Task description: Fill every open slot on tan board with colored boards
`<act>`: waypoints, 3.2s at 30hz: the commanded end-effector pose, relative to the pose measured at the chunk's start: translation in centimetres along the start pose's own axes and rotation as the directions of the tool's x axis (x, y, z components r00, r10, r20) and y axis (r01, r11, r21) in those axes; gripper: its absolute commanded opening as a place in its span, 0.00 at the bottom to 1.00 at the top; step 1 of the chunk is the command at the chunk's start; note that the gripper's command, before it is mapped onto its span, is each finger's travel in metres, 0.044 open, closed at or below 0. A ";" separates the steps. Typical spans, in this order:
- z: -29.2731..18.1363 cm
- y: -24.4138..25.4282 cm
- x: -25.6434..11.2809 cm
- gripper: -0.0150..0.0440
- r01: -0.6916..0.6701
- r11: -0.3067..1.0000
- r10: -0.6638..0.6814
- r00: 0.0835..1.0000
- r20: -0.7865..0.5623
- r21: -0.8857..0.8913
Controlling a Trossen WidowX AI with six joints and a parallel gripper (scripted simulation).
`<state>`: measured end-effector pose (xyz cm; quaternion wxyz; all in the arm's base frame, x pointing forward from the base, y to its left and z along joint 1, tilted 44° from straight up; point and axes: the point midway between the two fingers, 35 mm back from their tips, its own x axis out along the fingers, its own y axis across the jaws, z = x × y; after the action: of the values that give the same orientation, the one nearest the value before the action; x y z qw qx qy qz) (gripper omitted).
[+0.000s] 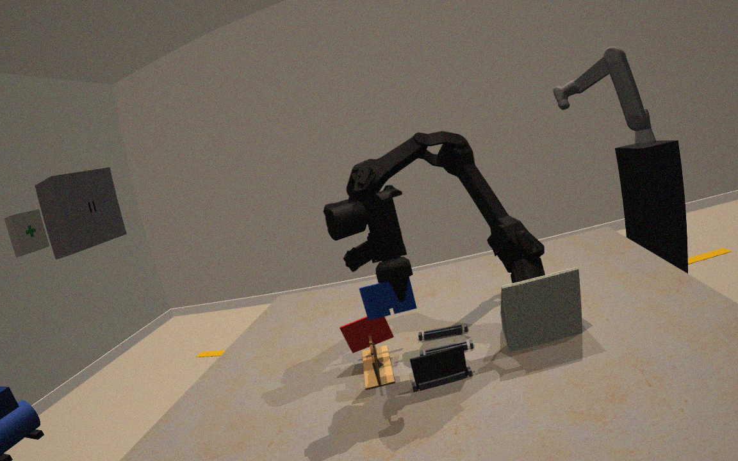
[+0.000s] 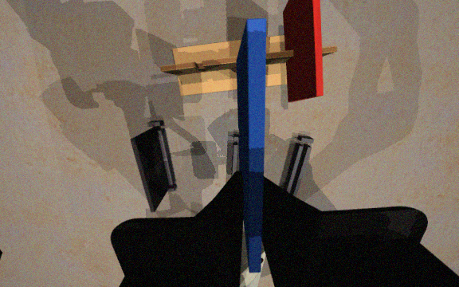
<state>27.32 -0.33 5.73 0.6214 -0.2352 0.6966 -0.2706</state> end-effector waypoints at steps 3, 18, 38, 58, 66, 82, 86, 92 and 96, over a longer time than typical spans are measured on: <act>1.6 -0.3 0.2 0.25 0.005 1.000 -0.005 1.000 -0.001 -0.018; 5.4 -1.1 0.9 0.25 0.011 0.998 -0.011 1.000 -0.001 -0.055; 6.0 -1.4 4.5 0.25 0.013 0.998 -0.013 1.000 -0.001 -0.060; 6.1 -1.4 5.4 0.25 0.013 0.998 -0.014 1.000 -0.001 -0.060; 6.1 -1.4 5.8 0.25 0.014 0.998 -0.014 1.000 -0.001 -0.060; 6.1 -1.4 6.7 0.25 0.014 0.998 -0.014 1.000 -0.001 -0.060; 6.1 -1.4 6.9 0.25 0.014 0.998 -0.014 1.000 -0.001 -0.060; 6.1 -1.4 7.3 0.25 0.014 0.998 -0.014 1.000 -0.001 -0.060; 6.1 -1.4 7.5 0.25 0.014 0.998 -0.014 1.000 -0.001 -0.060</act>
<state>32.53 -6.63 0.80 0.6133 -0.2561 0.7027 -0.2540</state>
